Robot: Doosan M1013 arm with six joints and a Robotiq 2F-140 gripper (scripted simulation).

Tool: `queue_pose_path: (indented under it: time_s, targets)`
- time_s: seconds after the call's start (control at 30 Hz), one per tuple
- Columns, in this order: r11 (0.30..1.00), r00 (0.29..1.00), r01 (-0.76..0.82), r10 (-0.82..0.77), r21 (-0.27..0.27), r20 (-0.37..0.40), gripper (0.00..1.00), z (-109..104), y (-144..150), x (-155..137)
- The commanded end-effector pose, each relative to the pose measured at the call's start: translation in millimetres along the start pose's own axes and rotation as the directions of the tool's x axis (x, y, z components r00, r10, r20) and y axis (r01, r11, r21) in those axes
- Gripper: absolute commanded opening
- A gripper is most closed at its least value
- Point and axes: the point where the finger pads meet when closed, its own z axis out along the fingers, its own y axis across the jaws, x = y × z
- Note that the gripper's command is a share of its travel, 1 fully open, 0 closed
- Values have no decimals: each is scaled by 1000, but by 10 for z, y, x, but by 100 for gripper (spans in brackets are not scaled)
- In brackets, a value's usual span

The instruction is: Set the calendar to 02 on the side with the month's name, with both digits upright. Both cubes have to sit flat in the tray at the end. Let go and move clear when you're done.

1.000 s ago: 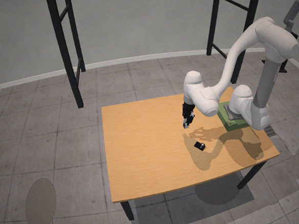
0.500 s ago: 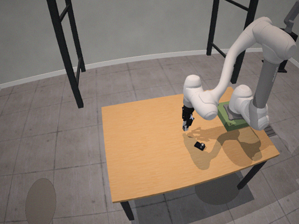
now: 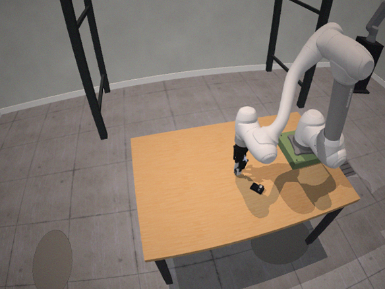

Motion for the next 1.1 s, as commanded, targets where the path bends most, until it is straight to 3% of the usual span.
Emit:
queue_pose_path:
  time_s: [0.0, 1.07]
  targets:
    - [1000, 1000, 0, 0, 0, 0, 24, 68, -1, 2]
    - [1000, 1000, 0, 0, 0, 0, 24, 114, -1, 2]
